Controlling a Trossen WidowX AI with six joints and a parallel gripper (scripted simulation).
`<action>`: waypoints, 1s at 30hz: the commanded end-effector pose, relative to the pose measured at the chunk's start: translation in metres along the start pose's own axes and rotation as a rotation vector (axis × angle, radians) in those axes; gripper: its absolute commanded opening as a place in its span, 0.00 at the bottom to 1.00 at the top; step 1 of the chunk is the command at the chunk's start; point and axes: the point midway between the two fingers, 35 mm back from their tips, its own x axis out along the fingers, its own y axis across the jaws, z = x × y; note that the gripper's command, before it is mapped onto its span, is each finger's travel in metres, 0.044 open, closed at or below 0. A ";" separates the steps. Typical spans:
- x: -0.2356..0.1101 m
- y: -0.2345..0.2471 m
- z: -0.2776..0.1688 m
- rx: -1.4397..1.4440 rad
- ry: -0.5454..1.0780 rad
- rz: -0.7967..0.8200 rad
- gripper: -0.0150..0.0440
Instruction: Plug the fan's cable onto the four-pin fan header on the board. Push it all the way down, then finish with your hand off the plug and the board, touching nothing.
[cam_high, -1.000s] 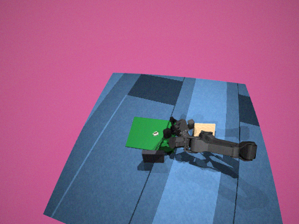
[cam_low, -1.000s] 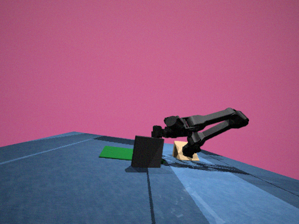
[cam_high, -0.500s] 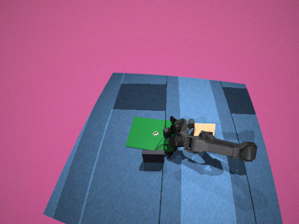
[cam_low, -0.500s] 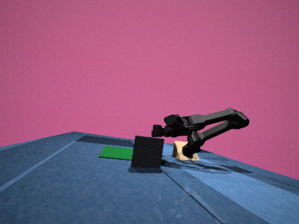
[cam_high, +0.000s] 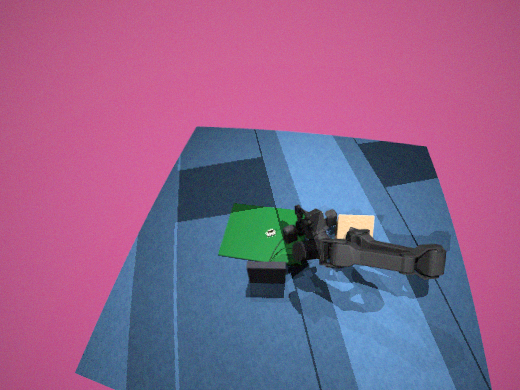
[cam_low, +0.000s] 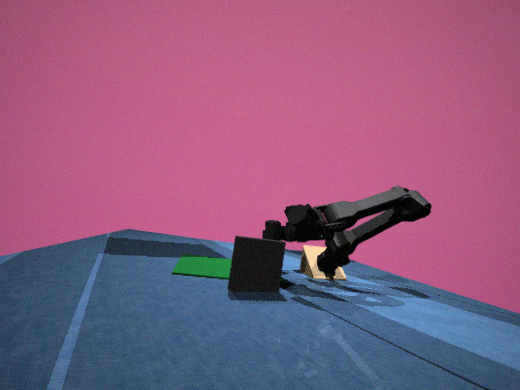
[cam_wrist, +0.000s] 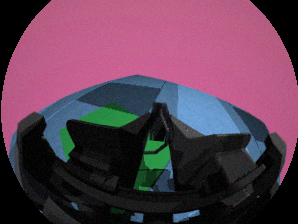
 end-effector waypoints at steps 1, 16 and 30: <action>0.002 -0.001 -0.004 -0.002 -0.002 -0.010 0.25; 0.004 -0.001 -0.017 -0.001 -0.001 -0.010 0.25; 0.006 0.000 -0.030 -0.001 0.000 -0.010 0.25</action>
